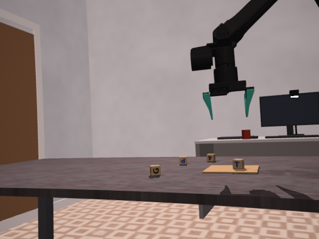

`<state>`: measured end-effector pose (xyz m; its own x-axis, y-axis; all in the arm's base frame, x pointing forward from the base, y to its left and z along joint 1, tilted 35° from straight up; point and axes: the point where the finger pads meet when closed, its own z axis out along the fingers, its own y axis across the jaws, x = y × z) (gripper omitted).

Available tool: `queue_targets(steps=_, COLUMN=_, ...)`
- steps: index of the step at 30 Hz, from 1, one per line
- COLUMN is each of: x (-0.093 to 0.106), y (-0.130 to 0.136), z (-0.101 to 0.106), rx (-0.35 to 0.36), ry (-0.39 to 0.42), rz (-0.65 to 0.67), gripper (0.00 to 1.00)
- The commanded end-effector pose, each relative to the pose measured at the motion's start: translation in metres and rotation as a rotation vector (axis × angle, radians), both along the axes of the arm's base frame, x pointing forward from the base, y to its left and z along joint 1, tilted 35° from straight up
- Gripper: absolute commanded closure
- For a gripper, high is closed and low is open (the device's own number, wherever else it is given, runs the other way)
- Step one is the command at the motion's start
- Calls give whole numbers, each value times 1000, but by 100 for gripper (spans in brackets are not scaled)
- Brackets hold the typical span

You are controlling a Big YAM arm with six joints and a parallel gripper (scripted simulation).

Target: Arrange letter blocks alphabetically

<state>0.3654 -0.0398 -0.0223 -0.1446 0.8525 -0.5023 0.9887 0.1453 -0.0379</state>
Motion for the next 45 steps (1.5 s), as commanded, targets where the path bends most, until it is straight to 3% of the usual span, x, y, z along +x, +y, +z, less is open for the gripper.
queue_targets(steps=1, x=1, y=9, z=7, rx=-10, ry=-129, rz=-128, gripper=0)
queue_targets(steps=13, x=-13, y=11, z=1, rx=-39, ry=-272, rz=-334, gripper=0)
queue_targets(steps=35, x=-14, y=11, z=0, rx=-41, ry=-283, rz=-349, gripper=0)
queue_targets(steps=42, x=-15, y=-25, z=-53, rx=-52, ry=-255, rz=-350, gripper=0)
queue_targets(steps=44, x=-15, y=-28, z=-57, rx=-52, ry=-255, rz=-350, gripper=0)
queue_targets(steps=45, x=-15, y=-28, z=-57, rx=-52, ry=-255, rz=-350, gripper=42)
